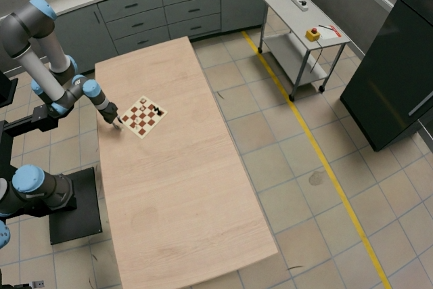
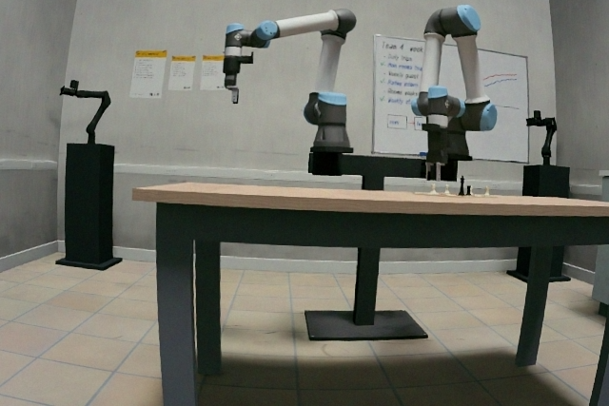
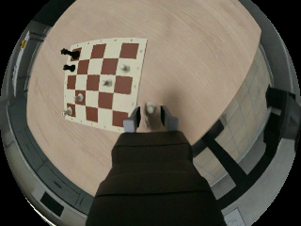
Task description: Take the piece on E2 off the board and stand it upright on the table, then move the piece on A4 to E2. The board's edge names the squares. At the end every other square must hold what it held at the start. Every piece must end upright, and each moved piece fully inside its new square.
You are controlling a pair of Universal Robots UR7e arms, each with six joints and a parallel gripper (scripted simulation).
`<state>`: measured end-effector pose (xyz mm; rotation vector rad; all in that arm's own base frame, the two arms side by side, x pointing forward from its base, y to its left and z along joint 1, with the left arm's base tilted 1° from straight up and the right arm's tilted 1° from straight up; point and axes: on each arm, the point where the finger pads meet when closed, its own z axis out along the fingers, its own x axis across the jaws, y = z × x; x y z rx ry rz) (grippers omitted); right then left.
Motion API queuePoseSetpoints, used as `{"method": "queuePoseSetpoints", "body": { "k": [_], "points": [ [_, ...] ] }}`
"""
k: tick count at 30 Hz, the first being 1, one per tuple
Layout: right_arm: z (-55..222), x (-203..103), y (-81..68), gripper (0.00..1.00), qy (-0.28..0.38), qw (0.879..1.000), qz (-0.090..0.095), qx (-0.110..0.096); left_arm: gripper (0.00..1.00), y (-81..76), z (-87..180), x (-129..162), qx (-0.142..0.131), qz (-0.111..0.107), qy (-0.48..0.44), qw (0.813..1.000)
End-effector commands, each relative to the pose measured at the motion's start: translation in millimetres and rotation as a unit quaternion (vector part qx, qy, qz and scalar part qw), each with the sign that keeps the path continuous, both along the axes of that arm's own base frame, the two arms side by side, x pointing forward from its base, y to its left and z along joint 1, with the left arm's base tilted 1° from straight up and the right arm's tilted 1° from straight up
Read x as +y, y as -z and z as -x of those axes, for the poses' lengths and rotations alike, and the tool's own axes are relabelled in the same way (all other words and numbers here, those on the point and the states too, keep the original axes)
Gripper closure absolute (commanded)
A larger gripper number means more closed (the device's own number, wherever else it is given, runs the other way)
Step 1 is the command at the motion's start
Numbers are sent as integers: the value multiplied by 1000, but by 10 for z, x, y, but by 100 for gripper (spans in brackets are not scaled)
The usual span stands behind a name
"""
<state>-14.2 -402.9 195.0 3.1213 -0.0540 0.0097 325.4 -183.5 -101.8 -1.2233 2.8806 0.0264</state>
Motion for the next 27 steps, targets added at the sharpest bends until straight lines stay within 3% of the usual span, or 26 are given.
{"method": "queuePoseSetpoints", "body": {
  "k": [1, 15, 26, 27],
  "points": [
    [-1, -3, -4, 0, 0, 1000, 1, 0, 27, -203, -1, -7, 1, -1, 0, 1000],
    [-1, -3, -4, 0, 0, 1000, 1, 0, 27, -516, 0, -14, 1, -1, 0, 1000],
    [-1, -3, -4, 0, 0, 1000, 1, 0, 27, -564, 0, -15, 1, -1, 0, 1000],
    [-1, -3, -4, 0, 0, 1000, 1, 0, 0, -564, 0, -15, 1, -1, 0, 1000]
  ]
}}
